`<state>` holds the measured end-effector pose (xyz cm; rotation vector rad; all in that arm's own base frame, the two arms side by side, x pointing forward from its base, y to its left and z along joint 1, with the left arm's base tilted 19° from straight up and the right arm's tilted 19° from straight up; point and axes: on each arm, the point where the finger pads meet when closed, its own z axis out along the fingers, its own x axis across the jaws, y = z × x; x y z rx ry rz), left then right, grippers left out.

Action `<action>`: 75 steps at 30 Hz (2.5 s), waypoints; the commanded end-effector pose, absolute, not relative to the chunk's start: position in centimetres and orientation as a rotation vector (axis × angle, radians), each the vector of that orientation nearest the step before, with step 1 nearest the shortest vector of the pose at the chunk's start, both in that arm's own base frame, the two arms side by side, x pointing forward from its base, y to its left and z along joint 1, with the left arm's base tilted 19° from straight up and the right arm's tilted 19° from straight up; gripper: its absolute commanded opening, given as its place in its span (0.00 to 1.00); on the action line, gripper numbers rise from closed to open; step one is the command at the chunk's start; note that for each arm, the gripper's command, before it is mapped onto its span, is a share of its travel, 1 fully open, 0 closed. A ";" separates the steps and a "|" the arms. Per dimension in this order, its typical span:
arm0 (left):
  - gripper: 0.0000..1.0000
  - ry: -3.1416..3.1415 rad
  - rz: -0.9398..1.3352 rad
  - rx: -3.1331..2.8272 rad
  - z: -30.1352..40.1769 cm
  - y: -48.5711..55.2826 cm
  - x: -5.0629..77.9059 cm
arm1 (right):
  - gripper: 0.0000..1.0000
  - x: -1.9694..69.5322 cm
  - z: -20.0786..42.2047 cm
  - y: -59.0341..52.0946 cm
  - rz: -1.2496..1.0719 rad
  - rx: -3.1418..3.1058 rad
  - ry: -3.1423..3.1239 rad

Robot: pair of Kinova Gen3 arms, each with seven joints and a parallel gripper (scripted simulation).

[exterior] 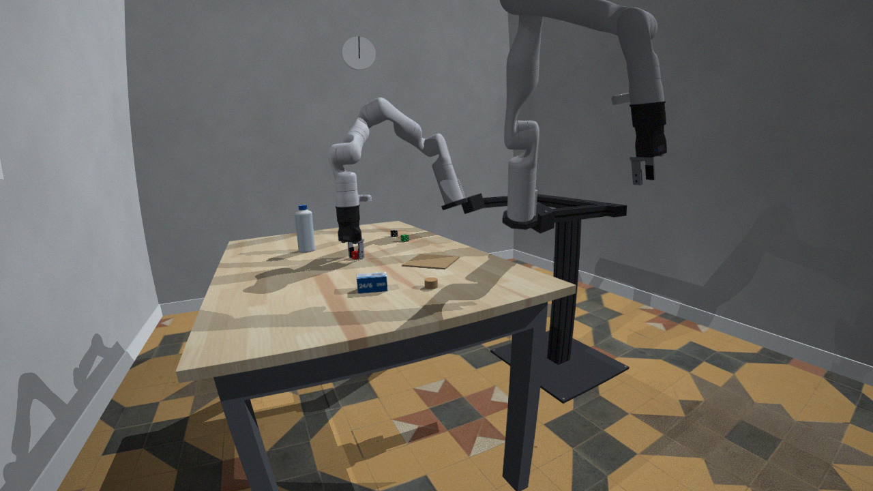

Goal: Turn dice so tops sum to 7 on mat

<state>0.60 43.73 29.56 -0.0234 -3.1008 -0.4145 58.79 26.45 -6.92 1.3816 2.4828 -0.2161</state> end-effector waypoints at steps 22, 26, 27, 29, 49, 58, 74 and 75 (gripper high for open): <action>1.00 -3.101 -0.417 -0.023 29.6 43.7 0.6 | 0.49 58.8 -6.8 26.6 -0.212 1.381 2.482; 1.00 -3.101 -0.417 -0.023 29.6 43.7 0.6 | 0.49 58.8 -6.8 26.6 -0.212 1.381 2.482; 1.00 -3.101 -0.417 -0.023 29.6 43.7 0.6 | 0.49 58.8 -6.8 26.6 -0.212 1.381 2.482; 1.00 -3.101 -0.417 -0.023 29.6 43.7 0.6 | 0.49 58.8 -6.8 26.6 -0.212 1.381 2.482; 1.00 -3.101 -0.417 -0.023 29.6 43.7 0.6 | 0.49 58.8 -6.8 26.6 -0.212 1.381 2.482; 1.00 -3.101 -0.417 -0.023 29.6 43.7 0.6 | 0.49 58.6 -5.7 26.9 -0.212 1.381 2.482; 1.00 -3.101 -0.417 -0.023 29.6 43.7 0.6 | 0.49 57.1 2.4 29.1 -0.212 1.381 2.482; 1.00 -3.101 -0.417 -0.023 29.6 43.7 0.6 | 0.49 57.1 2.5 29.2 -0.212 1.381 2.482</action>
